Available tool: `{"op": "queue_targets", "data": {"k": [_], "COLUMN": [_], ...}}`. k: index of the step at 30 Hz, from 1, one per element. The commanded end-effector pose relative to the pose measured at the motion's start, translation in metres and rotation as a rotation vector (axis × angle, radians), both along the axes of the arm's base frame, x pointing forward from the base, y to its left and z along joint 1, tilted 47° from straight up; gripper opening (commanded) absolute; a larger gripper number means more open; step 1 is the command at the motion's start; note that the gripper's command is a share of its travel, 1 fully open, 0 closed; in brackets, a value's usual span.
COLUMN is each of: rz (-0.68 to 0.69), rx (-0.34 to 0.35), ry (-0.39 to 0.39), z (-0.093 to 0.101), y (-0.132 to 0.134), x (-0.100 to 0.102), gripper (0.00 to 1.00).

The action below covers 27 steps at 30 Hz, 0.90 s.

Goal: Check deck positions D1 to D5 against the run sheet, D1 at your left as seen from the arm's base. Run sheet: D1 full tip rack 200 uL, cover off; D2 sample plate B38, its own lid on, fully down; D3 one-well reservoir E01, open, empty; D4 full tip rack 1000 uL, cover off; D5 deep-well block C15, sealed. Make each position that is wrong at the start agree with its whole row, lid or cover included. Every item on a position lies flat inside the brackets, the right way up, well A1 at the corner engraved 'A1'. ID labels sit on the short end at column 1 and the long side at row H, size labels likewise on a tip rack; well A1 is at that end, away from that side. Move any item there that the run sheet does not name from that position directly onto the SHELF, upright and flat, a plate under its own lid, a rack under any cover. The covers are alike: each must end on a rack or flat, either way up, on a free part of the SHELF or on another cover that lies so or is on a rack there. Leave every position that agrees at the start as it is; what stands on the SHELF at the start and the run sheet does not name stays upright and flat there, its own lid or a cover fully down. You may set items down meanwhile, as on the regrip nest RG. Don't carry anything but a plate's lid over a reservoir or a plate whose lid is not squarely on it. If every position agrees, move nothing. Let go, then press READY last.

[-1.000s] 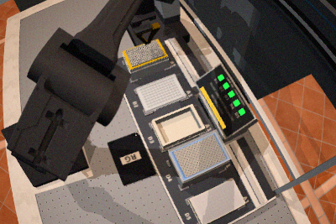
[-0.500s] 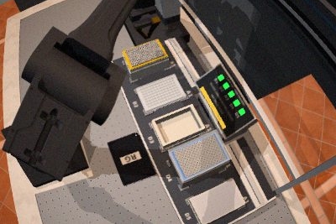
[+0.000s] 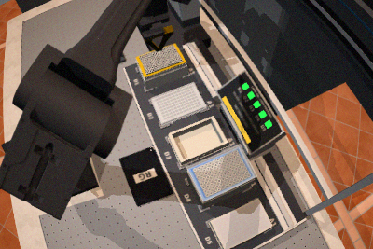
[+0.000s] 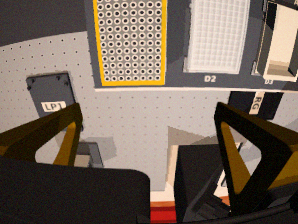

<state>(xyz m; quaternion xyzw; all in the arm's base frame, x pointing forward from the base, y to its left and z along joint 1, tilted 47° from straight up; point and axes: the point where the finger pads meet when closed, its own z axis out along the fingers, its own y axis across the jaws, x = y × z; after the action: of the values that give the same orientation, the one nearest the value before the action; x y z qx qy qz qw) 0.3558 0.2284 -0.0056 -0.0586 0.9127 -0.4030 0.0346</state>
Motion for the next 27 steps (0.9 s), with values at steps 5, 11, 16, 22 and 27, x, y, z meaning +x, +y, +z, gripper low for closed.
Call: {"op": "queue_targets", "data": {"k": [5,11,16,22,27], "rz": [-0.002,-0.002,-0.002,-0.001,-0.002], "rx": [0.027,0.019,0.019,0.017,0.016], "ry": [-0.025,-0.018,-0.017,-0.016,-0.015], "z": [0.035,0.050,0.062,0.079,0.093], "y": [-0.020,-0.038,-0.051,-0.070,-0.086], "x": [-0.008,-0.022,-0.032,-0.047,-0.059], "gripper": [1.00,1.00,1.00,1.00,1.00]}}
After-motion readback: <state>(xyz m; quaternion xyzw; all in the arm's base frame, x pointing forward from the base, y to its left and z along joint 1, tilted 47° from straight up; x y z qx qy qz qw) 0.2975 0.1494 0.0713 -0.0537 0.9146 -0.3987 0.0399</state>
